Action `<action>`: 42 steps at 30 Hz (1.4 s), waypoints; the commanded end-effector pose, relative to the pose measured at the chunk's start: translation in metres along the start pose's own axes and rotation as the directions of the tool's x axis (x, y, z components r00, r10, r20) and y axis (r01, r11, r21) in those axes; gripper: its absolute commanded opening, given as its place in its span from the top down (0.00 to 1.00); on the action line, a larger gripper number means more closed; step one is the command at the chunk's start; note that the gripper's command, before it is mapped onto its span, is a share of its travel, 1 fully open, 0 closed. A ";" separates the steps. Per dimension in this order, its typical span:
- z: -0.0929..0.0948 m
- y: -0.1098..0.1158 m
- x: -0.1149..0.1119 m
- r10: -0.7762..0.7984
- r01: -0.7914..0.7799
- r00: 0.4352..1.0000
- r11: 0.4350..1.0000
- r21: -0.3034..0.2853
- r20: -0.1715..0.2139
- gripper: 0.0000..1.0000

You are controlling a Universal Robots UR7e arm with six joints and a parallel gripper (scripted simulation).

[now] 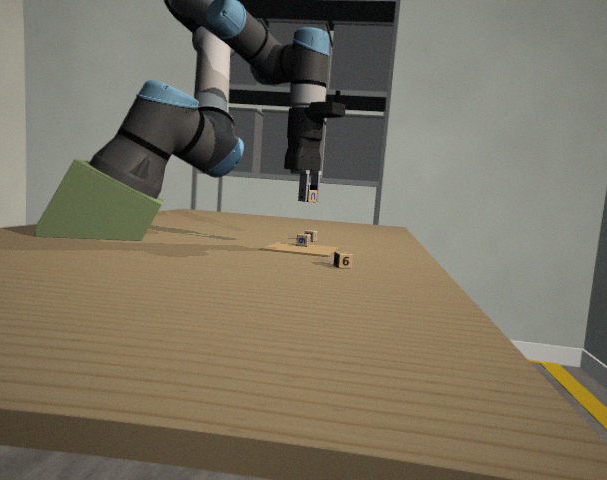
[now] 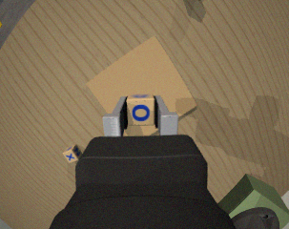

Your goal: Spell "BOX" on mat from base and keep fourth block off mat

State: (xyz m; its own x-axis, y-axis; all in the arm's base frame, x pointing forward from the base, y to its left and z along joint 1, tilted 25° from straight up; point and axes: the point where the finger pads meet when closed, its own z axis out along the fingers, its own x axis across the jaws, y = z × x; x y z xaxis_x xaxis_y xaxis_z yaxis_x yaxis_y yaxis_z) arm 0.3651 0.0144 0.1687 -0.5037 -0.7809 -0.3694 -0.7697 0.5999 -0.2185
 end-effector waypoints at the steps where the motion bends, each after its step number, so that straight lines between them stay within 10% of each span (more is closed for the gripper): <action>1: 0.000 0.000 0.000 0.003 -0.003 1.000 1.000 0.001 0.000 0.51; 18: -0.001 0.000 0.002 0.313 -0.313 0.950 0.950 0.001 0.000 0.51; 42: -0.002 0.007 0.004 0.755 -0.755 0.655 0.655 0.000 0.001 0.51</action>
State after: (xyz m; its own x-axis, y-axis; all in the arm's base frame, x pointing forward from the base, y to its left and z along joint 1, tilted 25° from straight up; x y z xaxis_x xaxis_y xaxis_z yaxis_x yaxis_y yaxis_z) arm 0.3578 0.0142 0.1671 -0.9015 -0.1220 -0.4153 -0.1828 0.9770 0.1098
